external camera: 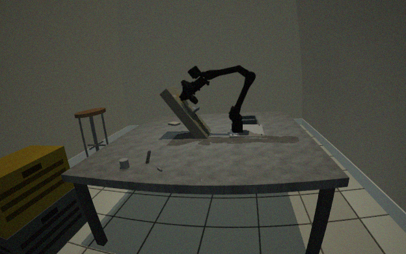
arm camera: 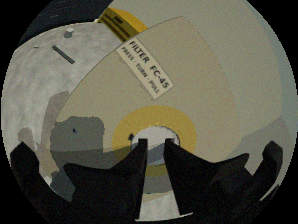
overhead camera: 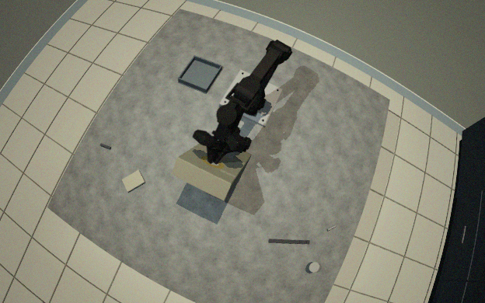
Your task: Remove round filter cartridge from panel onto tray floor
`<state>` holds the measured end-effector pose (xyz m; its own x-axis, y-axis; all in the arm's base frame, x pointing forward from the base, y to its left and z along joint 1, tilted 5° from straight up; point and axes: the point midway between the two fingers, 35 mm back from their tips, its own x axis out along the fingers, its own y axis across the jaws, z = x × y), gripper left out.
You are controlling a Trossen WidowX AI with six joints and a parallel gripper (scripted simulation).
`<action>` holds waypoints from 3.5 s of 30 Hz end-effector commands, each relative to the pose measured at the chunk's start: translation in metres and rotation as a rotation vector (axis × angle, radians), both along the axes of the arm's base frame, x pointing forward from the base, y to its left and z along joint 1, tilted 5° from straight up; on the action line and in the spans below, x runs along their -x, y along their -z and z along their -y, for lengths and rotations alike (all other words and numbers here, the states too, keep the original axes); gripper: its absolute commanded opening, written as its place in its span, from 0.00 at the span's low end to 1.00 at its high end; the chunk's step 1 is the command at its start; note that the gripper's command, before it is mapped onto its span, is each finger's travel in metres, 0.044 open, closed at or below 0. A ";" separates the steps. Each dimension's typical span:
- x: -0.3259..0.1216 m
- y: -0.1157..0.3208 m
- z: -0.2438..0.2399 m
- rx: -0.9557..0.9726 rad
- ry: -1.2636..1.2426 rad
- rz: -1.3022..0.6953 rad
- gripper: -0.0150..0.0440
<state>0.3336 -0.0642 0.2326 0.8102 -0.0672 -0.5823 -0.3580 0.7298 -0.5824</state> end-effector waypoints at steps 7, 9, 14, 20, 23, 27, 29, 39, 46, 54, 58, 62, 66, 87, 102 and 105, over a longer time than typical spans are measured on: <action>-0.003 0.001 0.001 -0.304 0.218 0.026 0.25; -0.003 0.001 0.001 -0.360 0.258 0.031 0.25; -0.002 0.001 0.001 -0.502 0.360 0.043 0.25; 0.000 -0.001 0.001 -0.480 0.345 0.041 0.25; 0.014 -0.012 0.000 -0.464 0.334 0.038 0.25; 0.034 -0.027 -0.001 -0.440 0.317 0.034 0.25; 0.045 -0.034 -0.002 -0.429 0.309 0.032 0.25; 0.059 -0.042 -0.004 -0.414 0.299 0.029 0.25; 0.061 -0.038 -0.005 -0.414 0.299 0.029 0.25; 0.074 -0.016 -0.009 -0.414 0.299 0.028 0.25; 0.080 -0.005 -0.010 -0.414 0.299 0.027 0.25; 0.086 0.007 -0.012 -0.414 0.299 0.027 0.25; 0.092 0.019 -0.014 -0.415 0.300 0.026 0.25; 0.095 0.027 -0.015 -0.415 0.300 0.026 0.40; 0.059 -0.057 -0.003 -0.414 0.298 0.030 0.54; 0.061 -0.087 -0.001 -0.414 0.296 0.032 0.67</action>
<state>0.2730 -0.0612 0.2873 0.7976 -0.0658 -0.5996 -0.0868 0.9712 -0.2220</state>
